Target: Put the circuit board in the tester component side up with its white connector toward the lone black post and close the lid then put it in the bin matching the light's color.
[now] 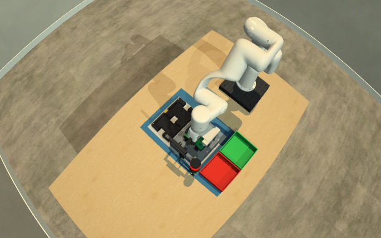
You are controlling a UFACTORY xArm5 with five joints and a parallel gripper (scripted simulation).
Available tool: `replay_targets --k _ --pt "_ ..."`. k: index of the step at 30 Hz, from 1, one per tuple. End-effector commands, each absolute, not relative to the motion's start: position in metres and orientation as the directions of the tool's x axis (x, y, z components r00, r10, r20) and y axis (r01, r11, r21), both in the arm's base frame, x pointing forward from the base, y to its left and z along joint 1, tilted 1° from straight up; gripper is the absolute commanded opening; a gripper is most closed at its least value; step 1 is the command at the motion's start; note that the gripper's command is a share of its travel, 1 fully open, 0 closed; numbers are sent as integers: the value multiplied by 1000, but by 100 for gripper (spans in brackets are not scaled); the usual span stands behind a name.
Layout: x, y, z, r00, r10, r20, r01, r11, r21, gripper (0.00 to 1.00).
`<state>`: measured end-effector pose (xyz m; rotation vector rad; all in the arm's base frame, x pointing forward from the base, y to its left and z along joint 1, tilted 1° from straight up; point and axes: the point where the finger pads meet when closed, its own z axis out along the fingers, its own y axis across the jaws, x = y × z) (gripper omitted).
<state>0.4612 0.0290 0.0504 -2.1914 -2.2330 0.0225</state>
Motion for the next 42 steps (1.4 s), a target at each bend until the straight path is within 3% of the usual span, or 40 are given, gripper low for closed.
replay_targets --k 1,42 --pt "463 29 53 -19 1000 -1 1000 19 -15 79" --pt "463 29 64 -19 1000 -1 1000 19 -15 79"
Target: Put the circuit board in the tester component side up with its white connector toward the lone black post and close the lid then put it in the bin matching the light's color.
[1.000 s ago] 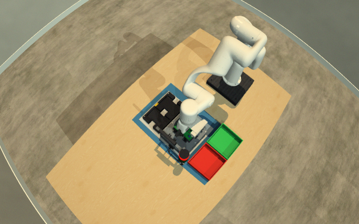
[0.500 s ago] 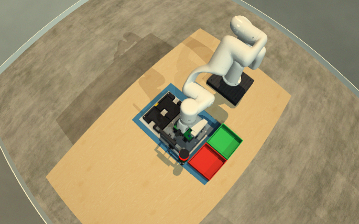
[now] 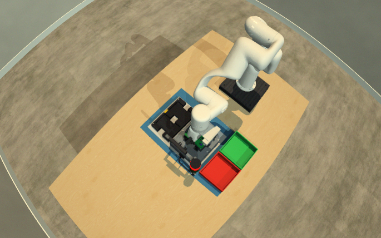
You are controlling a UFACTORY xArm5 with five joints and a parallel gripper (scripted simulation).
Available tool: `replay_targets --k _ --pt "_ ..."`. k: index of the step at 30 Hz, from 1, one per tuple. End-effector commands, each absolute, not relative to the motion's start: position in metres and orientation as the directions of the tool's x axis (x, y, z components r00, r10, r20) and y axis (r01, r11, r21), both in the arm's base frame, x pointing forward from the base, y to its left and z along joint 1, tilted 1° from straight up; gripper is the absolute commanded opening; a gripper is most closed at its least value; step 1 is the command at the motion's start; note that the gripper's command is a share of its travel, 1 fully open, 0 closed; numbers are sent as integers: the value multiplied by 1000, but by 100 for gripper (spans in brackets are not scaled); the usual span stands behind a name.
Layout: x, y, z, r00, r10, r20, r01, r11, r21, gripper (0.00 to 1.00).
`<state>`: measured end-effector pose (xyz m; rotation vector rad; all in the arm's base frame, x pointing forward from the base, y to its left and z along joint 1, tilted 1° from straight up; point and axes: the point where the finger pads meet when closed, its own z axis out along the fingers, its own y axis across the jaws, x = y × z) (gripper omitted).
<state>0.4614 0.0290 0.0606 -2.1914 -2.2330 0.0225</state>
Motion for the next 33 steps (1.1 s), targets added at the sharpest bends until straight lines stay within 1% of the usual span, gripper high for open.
replay_targets --k 1,14,16,22,33 --pt "463 29 66 -19 1000 -1 1000 19 -15 79" --pt "463 29 113 -19 1000 -1 1000 19 -15 79" --pt "463 29 113 -19 1000 -1 1000 19 -15 79" --pt "464 29 132 -19 1000 -1 1000 19 -15 79" --pt "464 29 140 -19 1000 -1 1000 19 -15 79"
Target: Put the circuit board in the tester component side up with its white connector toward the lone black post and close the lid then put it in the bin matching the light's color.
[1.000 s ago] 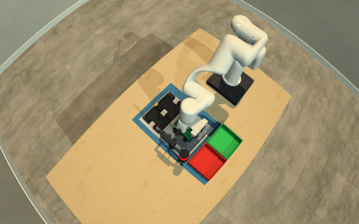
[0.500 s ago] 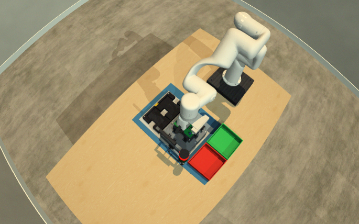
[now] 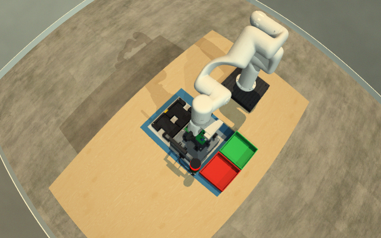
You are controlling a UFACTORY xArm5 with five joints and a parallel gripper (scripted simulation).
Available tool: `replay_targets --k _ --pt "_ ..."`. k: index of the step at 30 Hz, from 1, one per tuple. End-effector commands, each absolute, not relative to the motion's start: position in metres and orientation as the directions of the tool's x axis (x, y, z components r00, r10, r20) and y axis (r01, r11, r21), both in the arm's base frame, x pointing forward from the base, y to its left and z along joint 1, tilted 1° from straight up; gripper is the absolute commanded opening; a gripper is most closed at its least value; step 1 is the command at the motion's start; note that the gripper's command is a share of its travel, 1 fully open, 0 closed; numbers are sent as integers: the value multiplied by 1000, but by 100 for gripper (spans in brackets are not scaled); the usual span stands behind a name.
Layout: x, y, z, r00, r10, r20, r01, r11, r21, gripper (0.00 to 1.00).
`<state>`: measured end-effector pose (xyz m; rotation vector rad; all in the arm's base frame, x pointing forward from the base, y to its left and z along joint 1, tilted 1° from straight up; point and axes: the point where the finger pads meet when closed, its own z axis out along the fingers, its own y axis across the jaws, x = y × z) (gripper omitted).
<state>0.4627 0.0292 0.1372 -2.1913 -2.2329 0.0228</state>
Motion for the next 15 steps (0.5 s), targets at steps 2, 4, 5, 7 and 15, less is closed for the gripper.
replay_targets --k 2,4,5,7,15 --pt "464 29 140 -19 1000 -1 1000 19 -15 79" --pt "464 29 140 -19 1000 -1 1000 19 -15 79" --pt "464 29 140 -19 1000 -1 1000 19 -15 79" --pt "464 29 140 -19 1000 -1 1000 19 -15 79" --pt "466 39 137 -19 1000 -1 1000 19 -15 79"
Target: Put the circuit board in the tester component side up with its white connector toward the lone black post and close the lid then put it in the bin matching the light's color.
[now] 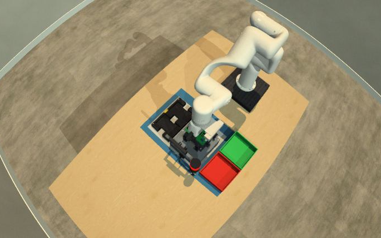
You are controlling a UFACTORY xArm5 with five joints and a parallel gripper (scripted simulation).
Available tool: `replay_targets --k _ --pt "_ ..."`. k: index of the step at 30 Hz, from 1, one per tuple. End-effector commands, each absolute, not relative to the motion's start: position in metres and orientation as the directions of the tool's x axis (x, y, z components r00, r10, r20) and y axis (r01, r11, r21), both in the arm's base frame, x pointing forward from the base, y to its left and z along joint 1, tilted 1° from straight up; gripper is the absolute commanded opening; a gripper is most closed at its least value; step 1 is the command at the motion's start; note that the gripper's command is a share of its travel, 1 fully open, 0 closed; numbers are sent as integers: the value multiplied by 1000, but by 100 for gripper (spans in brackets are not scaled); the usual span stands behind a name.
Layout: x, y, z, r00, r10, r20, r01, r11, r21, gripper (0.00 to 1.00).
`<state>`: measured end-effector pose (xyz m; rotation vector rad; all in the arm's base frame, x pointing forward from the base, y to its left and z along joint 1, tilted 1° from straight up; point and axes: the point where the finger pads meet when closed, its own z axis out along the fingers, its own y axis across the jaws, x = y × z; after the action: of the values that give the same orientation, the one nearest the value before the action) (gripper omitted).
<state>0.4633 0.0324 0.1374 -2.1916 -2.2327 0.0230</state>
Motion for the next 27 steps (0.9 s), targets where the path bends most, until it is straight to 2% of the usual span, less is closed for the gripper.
replay_targets --k 1,9,27 --pt "466 39 137 -19 1000 -1 1000 19 -15 79" --pt "471 66 129 -19 1000 -2 1000 19 -15 79" --pt "494 177 94 -19 1000 -5 1000 19 -14 79"
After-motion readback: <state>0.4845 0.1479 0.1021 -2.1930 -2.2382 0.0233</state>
